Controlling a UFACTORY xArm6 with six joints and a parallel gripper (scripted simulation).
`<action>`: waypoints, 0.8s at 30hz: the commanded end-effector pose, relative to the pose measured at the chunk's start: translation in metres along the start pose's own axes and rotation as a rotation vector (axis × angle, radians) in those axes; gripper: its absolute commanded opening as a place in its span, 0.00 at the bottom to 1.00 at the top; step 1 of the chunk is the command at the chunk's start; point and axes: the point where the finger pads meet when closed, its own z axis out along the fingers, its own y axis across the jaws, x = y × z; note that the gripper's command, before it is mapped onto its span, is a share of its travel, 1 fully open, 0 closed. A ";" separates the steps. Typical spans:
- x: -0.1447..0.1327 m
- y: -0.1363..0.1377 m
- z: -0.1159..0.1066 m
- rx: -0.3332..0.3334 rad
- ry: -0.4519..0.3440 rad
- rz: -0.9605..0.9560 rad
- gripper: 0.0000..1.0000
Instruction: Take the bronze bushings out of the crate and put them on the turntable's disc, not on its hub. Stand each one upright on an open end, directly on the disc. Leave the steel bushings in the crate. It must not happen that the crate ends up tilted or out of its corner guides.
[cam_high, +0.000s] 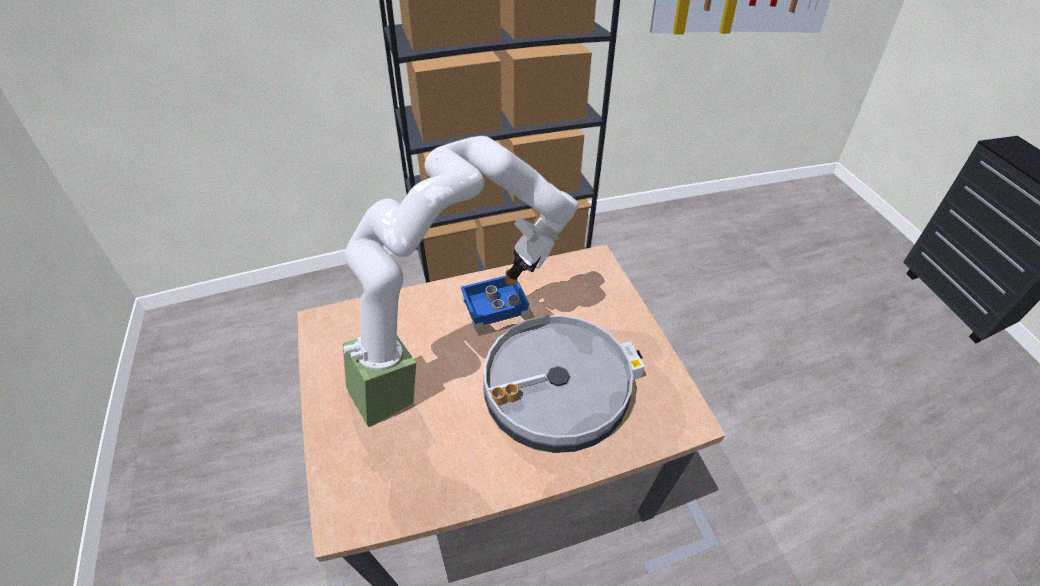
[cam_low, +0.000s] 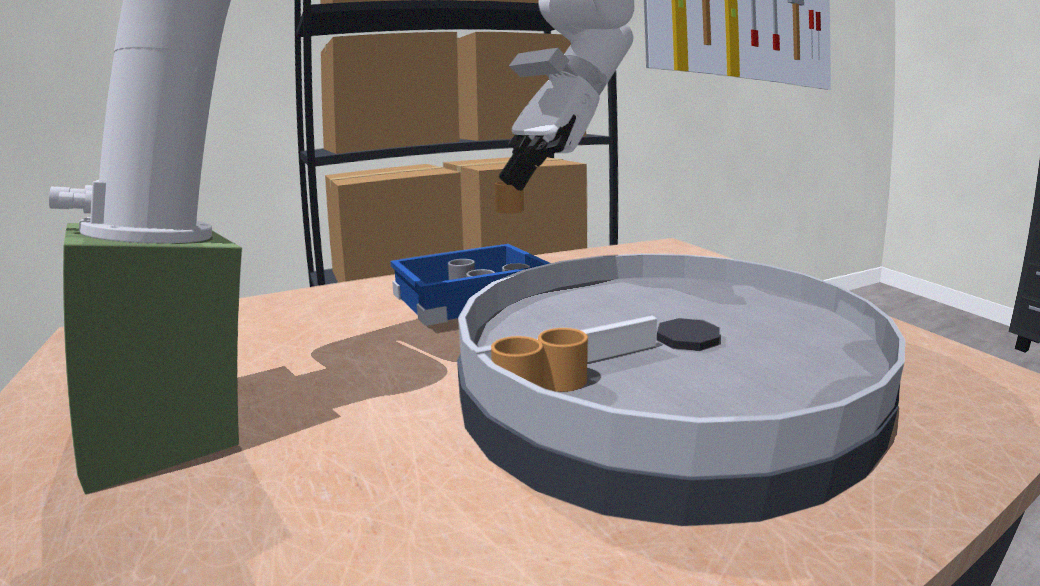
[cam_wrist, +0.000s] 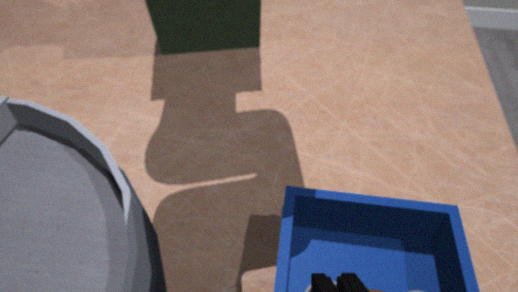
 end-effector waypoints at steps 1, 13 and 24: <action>0.009 -0.047 0.006 -0.002 -0.010 0.000 0.00; 0.037 -0.176 0.032 -0.002 -0.010 0.000 0.00; 0.062 -0.290 0.055 -0.002 -0.010 0.000 0.00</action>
